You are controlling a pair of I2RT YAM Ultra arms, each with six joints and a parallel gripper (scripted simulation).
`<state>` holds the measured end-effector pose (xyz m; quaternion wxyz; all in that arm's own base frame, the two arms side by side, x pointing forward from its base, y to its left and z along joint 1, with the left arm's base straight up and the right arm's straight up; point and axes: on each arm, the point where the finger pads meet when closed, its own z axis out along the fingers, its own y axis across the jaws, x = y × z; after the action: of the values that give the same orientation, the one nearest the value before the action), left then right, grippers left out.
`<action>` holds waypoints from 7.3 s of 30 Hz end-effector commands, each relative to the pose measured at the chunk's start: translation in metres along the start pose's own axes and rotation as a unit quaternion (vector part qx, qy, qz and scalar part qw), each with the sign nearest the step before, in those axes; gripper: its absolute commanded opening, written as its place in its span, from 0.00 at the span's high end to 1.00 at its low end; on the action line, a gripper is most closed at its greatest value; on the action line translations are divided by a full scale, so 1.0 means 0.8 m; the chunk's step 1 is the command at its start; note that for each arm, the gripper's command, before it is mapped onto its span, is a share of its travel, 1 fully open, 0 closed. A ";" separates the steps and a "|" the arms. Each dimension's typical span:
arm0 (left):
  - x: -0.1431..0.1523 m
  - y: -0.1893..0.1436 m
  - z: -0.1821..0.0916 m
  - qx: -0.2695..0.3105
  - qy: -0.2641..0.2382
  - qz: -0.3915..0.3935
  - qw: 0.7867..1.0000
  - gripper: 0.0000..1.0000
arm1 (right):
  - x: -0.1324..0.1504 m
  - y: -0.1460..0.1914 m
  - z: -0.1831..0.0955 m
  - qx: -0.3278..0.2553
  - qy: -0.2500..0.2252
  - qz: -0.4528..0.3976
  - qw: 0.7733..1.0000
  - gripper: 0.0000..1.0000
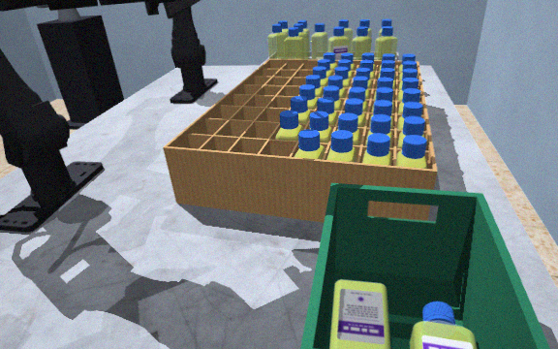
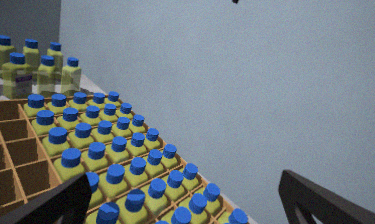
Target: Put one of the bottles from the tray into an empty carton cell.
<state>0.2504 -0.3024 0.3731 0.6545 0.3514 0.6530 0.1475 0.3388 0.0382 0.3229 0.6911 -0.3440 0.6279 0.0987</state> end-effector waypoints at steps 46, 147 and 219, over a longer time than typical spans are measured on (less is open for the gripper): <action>0.093 0.033 0.069 -0.014 0.145 -0.175 0.974 0.56 | -0.008 0.000 -0.002 0.001 -0.004 -0.004 1.000 0.00; 0.526 0.195 -0.063 -0.517 0.478 -0.623 0.339 0.56 | -0.008 0.000 -0.002 0.001 -0.004 -0.004 1.000 0.00; 0.520 0.200 -0.064 -0.516 0.477 -0.624 0.342 0.70 | -0.008 0.000 -0.002 0.001 -0.004 -0.004 1.000 0.00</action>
<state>0.2864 0.0914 0.1507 0.1608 -0.6948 0.6837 0.1547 0.3388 0.0382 0.3229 0.6911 -0.3440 0.6279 0.0987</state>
